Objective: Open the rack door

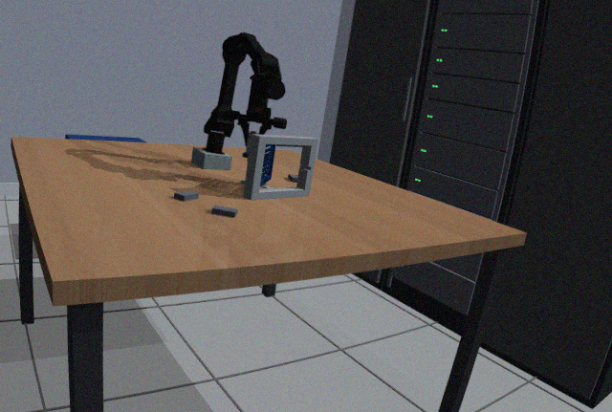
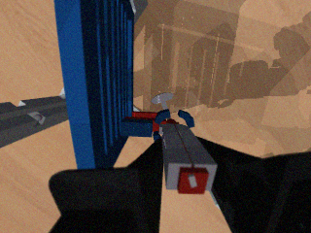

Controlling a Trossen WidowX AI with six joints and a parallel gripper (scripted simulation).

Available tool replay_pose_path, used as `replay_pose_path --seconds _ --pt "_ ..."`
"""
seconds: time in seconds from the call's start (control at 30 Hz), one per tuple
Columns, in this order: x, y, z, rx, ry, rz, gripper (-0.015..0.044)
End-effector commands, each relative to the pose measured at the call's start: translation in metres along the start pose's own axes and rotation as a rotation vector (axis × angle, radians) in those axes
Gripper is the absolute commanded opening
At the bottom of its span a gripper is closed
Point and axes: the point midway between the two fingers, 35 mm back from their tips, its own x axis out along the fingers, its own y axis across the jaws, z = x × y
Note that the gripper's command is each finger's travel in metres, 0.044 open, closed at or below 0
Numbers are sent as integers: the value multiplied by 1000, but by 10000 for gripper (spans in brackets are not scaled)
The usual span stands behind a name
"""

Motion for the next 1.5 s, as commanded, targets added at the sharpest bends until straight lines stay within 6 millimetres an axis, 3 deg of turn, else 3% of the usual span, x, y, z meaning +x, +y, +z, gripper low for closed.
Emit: replay_pose_path --seconds 0.0,1.47 --pt "0 -7 2 -81 -11 8 26" --pt "0 -82 47 -654 -14 -4 26"
